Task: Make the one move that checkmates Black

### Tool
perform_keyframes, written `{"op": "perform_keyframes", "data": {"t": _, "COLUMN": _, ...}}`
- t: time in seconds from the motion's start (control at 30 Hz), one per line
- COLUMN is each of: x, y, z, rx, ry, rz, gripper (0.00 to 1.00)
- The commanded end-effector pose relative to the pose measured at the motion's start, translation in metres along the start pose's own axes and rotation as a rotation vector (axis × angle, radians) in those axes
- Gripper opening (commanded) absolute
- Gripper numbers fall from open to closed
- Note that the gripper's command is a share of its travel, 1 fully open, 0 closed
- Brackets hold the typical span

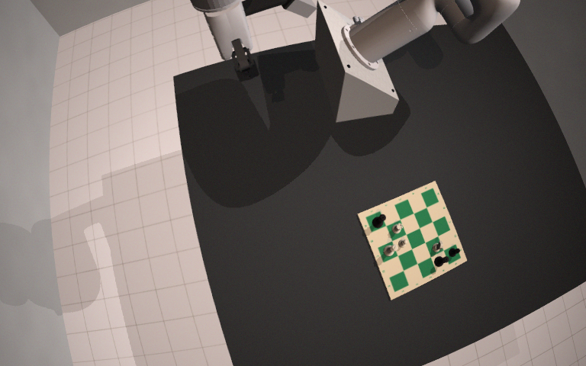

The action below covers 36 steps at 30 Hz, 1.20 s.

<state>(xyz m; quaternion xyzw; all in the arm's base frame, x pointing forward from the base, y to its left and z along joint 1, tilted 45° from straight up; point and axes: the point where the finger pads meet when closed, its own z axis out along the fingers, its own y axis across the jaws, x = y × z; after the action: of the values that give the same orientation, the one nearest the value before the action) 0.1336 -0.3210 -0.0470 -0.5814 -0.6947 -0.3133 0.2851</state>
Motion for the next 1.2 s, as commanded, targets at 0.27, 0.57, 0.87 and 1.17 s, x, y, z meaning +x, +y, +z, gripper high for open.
{"op": "perform_keyframes", "data": {"t": 0.27, "x": 0.028, "y": 0.103, "z": -0.041, "rx": 0.088, "ry": -0.124, "rz": -0.374, "gripper": 1.0}}
{"op": "perform_keyframes", "data": {"t": 0.57, "x": 0.038, "y": 0.125, "z": -0.048, "rx": 0.113, "ry": -0.151, "rz": -0.453, "gripper": 1.0}}
{"op": "perform_keyframes", "data": {"t": 0.87, "x": 0.064, "y": 0.172, "z": -0.063, "rx": 0.179, "ry": -0.213, "rz": -0.631, "gripper": 1.0}}
{"op": "perform_keyframes", "data": {"t": 1.17, "x": 0.099, "y": 0.222, "z": -0.076, "rx": 0.27, "ry": -0.283, "rz": -0.828, "gripper": 1.0}}
